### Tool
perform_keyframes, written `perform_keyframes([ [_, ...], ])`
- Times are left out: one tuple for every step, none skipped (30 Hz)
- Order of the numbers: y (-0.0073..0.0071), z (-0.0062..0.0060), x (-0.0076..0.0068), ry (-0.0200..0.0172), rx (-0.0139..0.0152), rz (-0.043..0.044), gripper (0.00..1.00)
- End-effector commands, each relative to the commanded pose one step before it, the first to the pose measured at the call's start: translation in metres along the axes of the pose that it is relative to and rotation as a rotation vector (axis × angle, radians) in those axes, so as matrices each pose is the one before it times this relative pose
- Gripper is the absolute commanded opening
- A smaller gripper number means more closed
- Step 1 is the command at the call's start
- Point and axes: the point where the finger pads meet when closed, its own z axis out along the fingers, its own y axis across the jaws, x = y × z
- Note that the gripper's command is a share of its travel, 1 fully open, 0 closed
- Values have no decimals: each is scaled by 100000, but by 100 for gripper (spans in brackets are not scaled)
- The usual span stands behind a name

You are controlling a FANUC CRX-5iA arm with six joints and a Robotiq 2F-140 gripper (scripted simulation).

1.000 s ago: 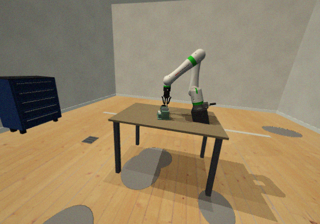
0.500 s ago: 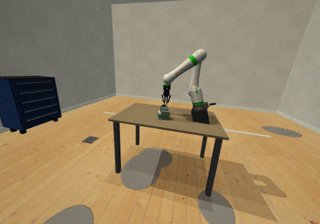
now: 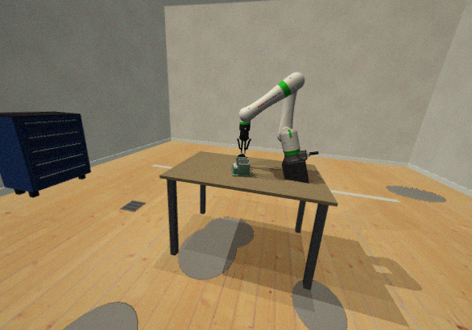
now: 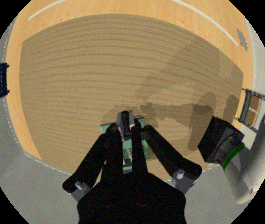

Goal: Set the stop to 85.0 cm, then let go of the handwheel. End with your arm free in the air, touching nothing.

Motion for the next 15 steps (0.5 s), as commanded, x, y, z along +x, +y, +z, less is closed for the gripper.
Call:
perform_keyframes([
  [-103, -52, 6, 18, 78, -2, 4],
  [-81, -42, 0, 0, 0, 0, 4],
  [-79, -41, 0, 0, 0, 0, 4],
  [-77, -38, 0, 0, 0, 0, 4],
  [-80, -26, 0, 0, 0, 0, 4],
  [-78, -25, 0, 0, 0, 0, 4],
  [-75, -24, 0, 0, 0, 0, 4],
  [-73, -23, 0, 0, 0, 0, 4],
  [-71, -22, 0, 0, 0, 0, 4],
  [-68, -22, 0, 0, 0, 0, 4],
  [-66, -21, 0, 0, 0, 0, 4],
  [-68, -10, 0, 0, 0, 0, 4],
  [-66, -9, 0, 0, 0, 0, 4],
  [-64, -9, 0, 0, 0, 0, 4],
  [-61, -8, 0, 0, 0, 0, 4],
])
